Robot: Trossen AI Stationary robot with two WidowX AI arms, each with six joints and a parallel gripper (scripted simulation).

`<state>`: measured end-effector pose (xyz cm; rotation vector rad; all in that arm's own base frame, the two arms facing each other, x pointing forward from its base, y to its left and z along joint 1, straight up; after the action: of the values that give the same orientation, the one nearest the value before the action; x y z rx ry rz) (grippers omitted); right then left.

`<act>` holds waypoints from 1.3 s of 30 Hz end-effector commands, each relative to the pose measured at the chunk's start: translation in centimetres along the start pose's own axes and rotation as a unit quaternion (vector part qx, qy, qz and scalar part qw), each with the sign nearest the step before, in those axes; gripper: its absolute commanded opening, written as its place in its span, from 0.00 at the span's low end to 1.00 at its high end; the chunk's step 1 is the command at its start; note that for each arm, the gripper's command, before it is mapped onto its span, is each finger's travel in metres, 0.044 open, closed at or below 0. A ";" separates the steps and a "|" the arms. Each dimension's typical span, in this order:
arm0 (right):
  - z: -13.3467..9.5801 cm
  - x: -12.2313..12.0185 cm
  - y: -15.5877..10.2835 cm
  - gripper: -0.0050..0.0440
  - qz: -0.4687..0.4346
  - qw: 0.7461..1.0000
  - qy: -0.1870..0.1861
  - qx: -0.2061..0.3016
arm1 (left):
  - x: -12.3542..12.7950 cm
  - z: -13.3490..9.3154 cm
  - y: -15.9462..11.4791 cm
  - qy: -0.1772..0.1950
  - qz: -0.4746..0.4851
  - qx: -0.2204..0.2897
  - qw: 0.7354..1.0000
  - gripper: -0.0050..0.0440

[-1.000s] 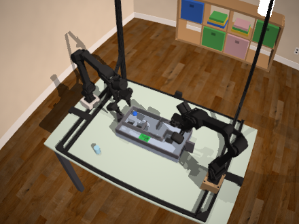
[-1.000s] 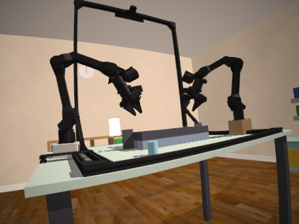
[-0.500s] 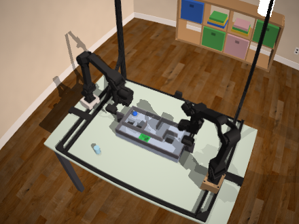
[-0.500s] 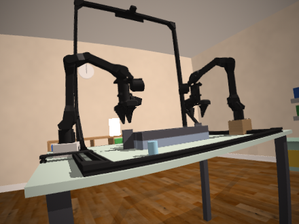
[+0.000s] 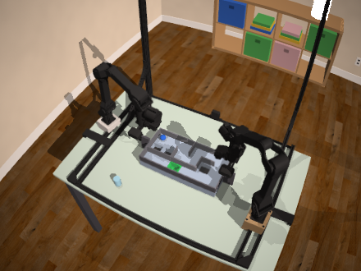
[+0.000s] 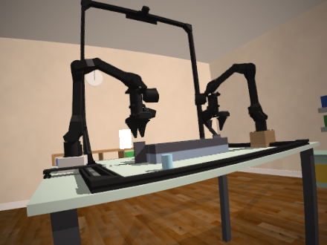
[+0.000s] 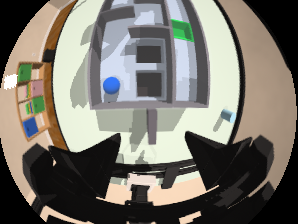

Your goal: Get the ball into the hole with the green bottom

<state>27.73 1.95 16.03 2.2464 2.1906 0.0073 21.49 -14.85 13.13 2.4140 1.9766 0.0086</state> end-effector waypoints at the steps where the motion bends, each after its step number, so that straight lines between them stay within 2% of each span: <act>1: 0.6 0.0 0.0 0.92 -0.002 1.000 -0.001 0.003 | 0.1 0.9 -0.2 0.003 -0.004 0.010 1.000 0.92; 39: 6.2 0.0 0.0 0.92 -0.001 1.000 0.000 0.003 | 0.1 6.4 -0.2 0.005 0.000 0.010 1.000 0.92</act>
<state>27.86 1.95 10.57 2.2457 2.1898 0.0092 21.70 -15.05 7.69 2.4141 1.9736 0.0093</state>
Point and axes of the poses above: on each arm, the point midway between the two fingers, 35 mm back from their tips, its own z axis out along the fingers, its own x axis across the jaws, y = z × x, the point moved 7 cm from there along -z, back along the fingers, and after that the axes turned 13 degrees about z, right-handed, at the moved point
